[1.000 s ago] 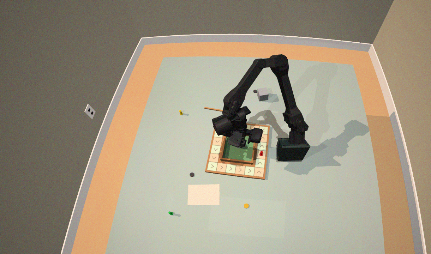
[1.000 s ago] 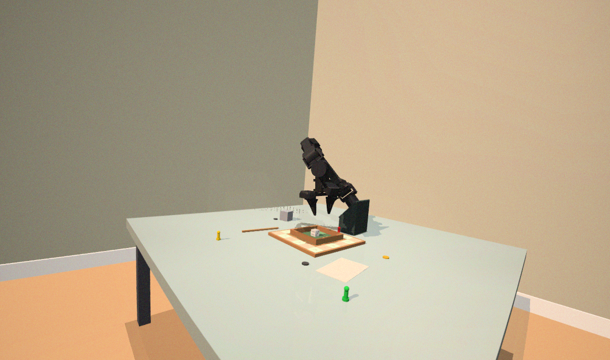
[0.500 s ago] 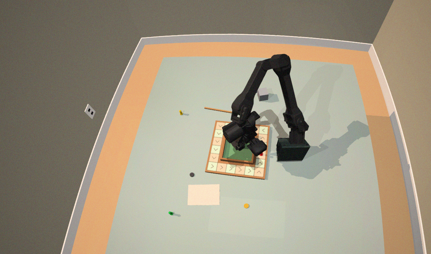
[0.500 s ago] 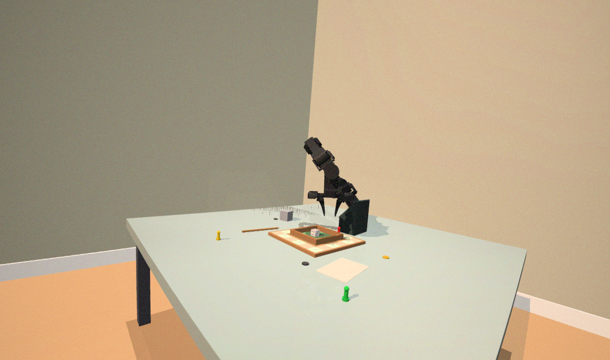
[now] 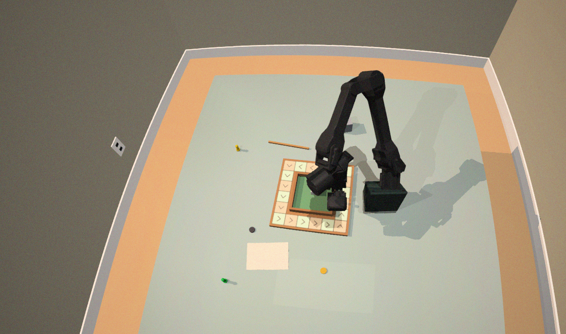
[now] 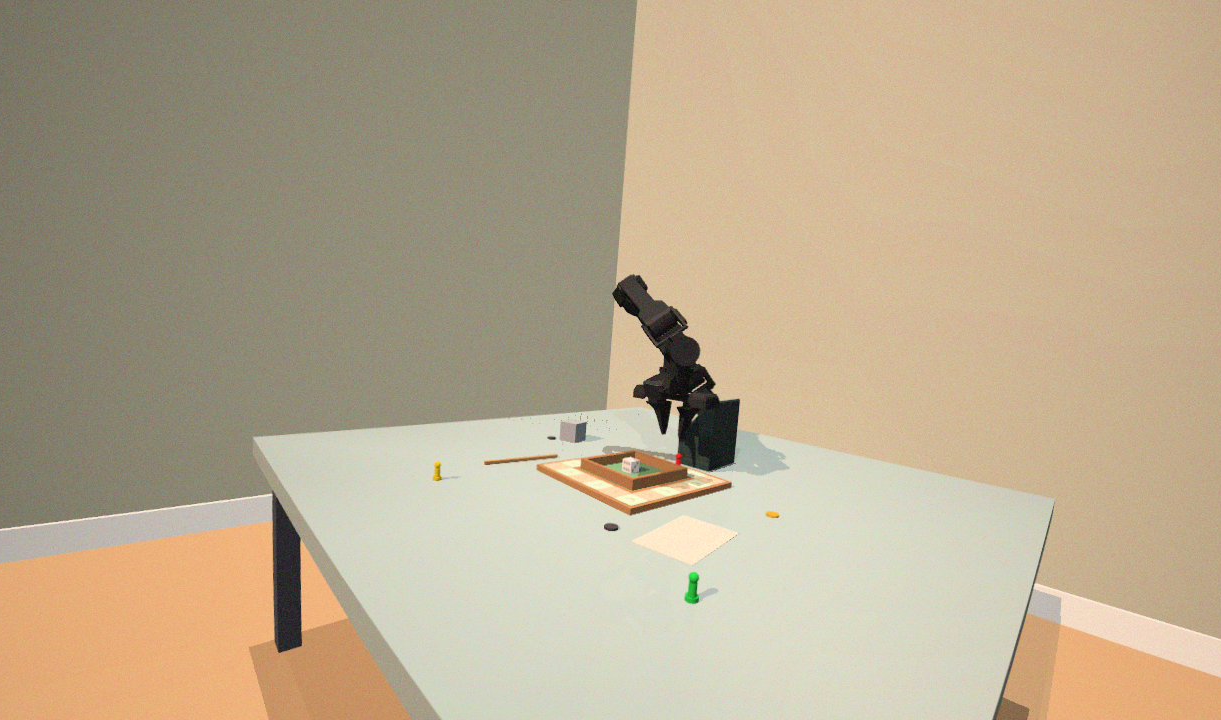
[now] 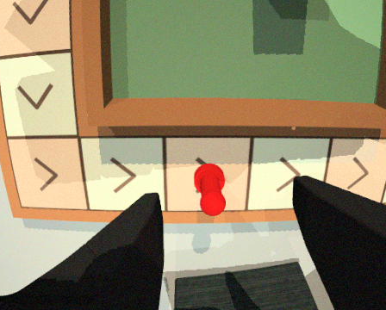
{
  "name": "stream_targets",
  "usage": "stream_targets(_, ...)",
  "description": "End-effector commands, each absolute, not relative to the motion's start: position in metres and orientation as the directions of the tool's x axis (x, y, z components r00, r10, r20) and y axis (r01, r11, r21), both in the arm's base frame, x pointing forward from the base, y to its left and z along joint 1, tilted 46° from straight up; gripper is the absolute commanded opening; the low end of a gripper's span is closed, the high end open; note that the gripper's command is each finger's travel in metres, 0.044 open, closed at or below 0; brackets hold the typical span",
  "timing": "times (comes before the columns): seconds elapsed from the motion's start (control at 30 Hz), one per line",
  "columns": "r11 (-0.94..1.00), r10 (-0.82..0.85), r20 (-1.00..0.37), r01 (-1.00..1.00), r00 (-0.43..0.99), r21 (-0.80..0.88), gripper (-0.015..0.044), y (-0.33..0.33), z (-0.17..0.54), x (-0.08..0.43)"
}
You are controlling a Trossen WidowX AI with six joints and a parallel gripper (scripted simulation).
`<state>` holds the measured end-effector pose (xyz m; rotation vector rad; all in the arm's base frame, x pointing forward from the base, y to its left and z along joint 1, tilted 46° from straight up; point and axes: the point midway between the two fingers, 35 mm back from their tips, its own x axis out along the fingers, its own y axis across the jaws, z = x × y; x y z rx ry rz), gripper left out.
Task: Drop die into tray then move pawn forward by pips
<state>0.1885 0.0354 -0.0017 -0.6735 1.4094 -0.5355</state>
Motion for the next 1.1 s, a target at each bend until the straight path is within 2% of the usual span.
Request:
stream_targets(0.0,0.673,-0.710,-0.697,0.385,0.098,-0.632,0.0200,0.026,-0.012,0.162)
stream_targets(1.07,0.674,-0.710,-0.697,0.385,0.099,-0.631,0.0200,0.006,-0.035,0.164)
